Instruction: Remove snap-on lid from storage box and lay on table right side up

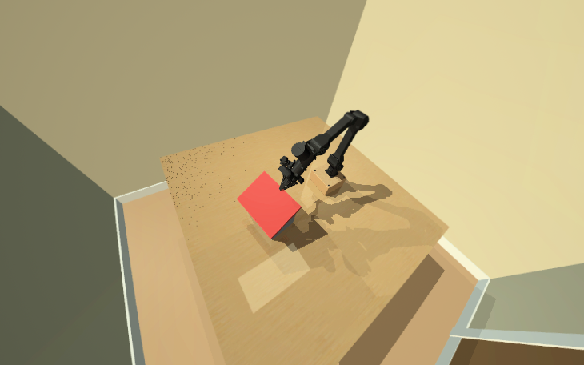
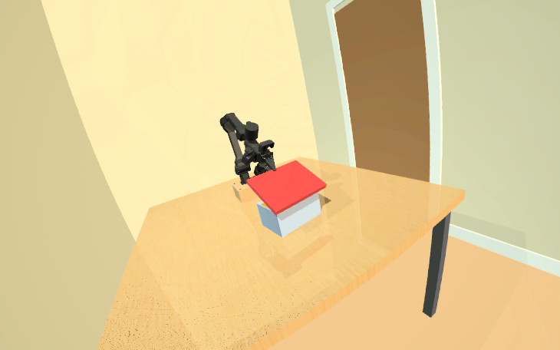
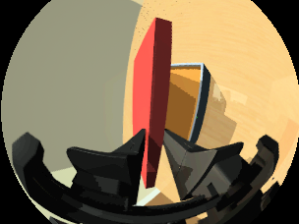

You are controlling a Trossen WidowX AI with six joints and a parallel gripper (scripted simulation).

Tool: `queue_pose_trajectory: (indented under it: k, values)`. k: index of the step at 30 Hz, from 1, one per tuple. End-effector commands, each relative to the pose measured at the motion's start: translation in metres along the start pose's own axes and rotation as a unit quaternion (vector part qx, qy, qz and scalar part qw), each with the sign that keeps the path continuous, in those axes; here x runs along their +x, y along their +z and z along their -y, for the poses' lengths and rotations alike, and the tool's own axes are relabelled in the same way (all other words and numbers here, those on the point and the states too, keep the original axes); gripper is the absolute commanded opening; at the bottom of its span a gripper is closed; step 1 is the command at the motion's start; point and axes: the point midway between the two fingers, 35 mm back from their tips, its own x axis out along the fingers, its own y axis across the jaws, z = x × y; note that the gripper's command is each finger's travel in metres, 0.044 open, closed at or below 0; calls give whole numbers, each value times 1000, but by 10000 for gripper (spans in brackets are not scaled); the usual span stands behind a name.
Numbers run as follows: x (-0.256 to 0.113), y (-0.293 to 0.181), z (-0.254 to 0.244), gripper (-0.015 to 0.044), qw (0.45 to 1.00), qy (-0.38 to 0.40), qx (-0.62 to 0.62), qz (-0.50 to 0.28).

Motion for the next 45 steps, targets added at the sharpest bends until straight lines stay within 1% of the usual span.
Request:
queue_pose_trajectory:
  k: [1, 28, 45]
  values:
    - [-5, 1, -8, 0, 1000, 6, 1, 2]
    - [-26, 0, -32, 0, 1000, 7, 1, 2]
    - [-25, -35, -25, 0, 1000, 6, 2, 1]
